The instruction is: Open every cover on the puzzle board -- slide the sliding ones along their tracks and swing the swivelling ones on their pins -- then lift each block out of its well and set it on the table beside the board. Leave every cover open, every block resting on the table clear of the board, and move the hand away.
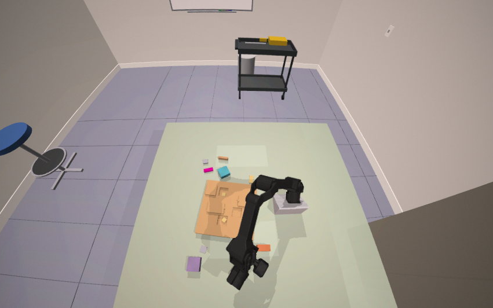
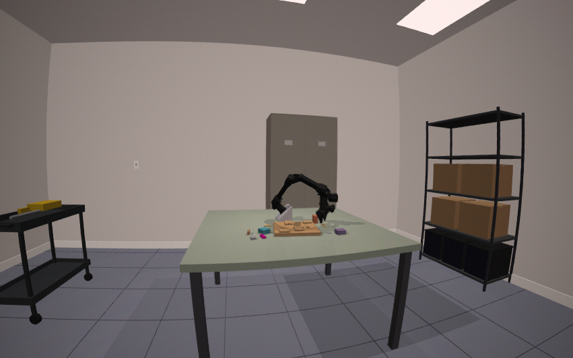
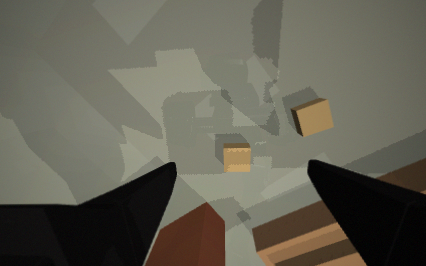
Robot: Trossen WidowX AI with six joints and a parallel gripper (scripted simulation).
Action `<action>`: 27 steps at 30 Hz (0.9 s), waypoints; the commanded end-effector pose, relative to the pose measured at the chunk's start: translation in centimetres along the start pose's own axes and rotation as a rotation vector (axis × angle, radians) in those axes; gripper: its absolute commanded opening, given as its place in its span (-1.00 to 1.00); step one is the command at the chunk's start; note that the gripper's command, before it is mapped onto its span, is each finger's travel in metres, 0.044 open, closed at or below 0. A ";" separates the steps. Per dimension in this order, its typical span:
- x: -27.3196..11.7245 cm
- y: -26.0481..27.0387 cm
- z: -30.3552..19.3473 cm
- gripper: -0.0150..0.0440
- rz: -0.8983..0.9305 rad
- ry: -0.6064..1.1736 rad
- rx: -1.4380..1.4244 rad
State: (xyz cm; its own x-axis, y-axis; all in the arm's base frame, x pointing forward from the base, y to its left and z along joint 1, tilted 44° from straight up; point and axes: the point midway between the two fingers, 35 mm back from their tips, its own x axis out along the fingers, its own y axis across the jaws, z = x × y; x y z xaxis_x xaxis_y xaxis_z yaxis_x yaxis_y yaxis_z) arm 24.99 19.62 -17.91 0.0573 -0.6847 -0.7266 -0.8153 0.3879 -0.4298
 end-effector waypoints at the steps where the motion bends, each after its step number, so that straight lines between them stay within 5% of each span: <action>1: -1.3 0.0 0.1 1.00 0.002 -0.007 0.005; 17: -6.0 0.1 -0.1 1.00 0.002 -0.006 0.002; 27: -6.7 -4.4 -0.9 0.11 0.012 -0.022 -0.077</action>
State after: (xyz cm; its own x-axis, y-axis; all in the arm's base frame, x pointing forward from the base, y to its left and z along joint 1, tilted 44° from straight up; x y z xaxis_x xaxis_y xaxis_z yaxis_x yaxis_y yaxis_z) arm 26.71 22.60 -11.64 0.0584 -0.6688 -0.7411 -0.8482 0.3583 -0.3901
